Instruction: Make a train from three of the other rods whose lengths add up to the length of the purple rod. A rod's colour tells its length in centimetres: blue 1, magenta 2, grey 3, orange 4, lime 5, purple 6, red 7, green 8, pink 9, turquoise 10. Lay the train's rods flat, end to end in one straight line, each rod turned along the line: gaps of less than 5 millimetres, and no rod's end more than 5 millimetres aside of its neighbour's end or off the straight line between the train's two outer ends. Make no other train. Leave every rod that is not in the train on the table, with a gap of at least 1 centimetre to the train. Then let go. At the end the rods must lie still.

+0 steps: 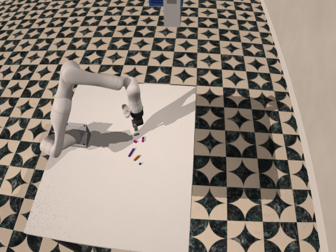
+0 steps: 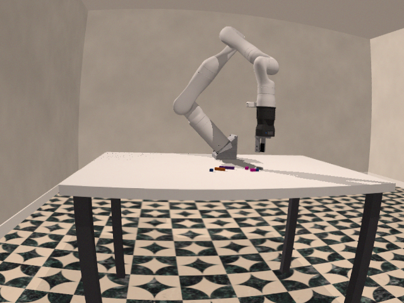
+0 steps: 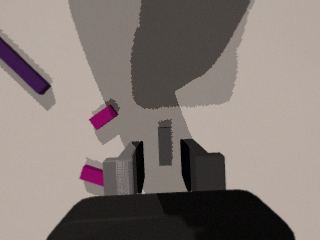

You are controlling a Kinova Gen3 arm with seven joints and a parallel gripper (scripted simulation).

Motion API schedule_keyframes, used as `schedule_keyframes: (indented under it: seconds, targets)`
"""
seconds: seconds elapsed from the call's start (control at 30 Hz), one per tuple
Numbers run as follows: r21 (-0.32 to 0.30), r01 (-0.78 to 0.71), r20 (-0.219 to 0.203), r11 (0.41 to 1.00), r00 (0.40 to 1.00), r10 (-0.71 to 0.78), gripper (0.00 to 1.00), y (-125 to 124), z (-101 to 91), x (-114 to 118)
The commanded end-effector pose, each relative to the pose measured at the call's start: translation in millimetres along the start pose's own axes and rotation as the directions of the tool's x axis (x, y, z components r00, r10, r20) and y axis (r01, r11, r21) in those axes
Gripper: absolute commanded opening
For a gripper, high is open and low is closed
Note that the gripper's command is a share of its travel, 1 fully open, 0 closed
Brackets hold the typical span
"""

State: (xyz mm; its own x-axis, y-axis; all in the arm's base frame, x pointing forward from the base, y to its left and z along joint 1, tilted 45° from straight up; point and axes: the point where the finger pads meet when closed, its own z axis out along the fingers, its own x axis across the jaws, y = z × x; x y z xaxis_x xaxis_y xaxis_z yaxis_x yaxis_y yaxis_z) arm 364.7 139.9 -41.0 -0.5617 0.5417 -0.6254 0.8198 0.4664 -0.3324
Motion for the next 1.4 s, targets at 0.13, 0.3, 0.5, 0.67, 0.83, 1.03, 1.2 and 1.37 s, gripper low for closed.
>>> schedule_keyframes:
  seconds: [0.13,0.3,0.5,0.67,0.83,1.03,1.2,1.37]
  targets:
    - [-0.004,-0.015,0.0,1.0,1.0,0.015,0.54,1.9,-2.1,1.0]
    - [-0.004,-0.015,0.0,1.0,1.0,0.015,0.54,1.9,-2.1,1.0]
    - [-0.004,-0.015,0.0,1.0,1.0,0.015,0.54,1.9,-2.0,1.0]
    - [-0.004,-0.015,0.0,1.0,1.0,0.015,0.54,1.9,-0.7,1.0]
    - [-0.003,-0.015,0.0,1.0,1.0,0.015,0.54,1.9,2.4,1.0]
    - [-0.003,-0.015,0.0,1.0,1.0,0.015,0.54,2.0,7.4,1.1]
    - [-0.002,-0.014,0.0,1.0,1.0,0.014,0.54,1.4,13.0,1.0]
    - [-0.002,-0.014,0.0,1.0,1.0,0.014,0.54,1.5,20.6,1.1]
